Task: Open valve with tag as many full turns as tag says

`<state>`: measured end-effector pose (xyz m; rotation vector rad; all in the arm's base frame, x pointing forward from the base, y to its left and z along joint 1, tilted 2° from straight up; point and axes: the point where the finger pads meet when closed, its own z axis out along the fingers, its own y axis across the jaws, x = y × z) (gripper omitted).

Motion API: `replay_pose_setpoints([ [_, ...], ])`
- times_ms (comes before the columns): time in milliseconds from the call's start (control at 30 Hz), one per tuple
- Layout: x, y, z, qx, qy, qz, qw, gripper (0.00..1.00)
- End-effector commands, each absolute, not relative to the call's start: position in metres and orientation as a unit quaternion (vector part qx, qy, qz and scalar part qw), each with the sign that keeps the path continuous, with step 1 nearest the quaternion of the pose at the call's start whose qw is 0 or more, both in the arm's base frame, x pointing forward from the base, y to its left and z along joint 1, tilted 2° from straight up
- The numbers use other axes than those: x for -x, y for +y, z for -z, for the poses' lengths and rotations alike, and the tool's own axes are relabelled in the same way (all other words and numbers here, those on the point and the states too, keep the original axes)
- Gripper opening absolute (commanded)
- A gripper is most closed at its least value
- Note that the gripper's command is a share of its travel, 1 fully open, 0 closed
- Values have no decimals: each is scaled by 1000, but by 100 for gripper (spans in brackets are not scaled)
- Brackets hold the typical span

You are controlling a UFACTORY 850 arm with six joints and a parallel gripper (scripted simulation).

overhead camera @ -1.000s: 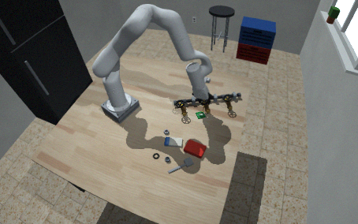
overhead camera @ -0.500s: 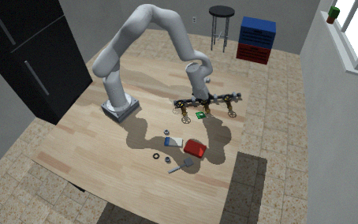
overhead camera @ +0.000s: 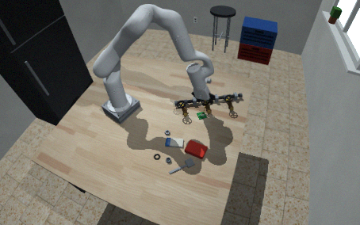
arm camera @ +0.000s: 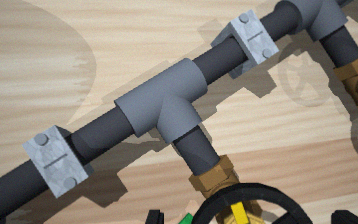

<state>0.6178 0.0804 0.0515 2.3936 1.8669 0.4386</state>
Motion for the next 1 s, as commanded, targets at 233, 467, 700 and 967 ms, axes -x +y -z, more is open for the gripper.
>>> replay_pose_setpoints([
  [233, -619, 81, -53, -780, 608, -144, 38, 100],
  [467, -619, 81, -53, -780, 608, -144, 38, 100],
  [700, -619, 81, -53, -793, 591, -145, 35, 100],
  [967, -619, 81, -53, -837, 527, -147, 23, 100],
])
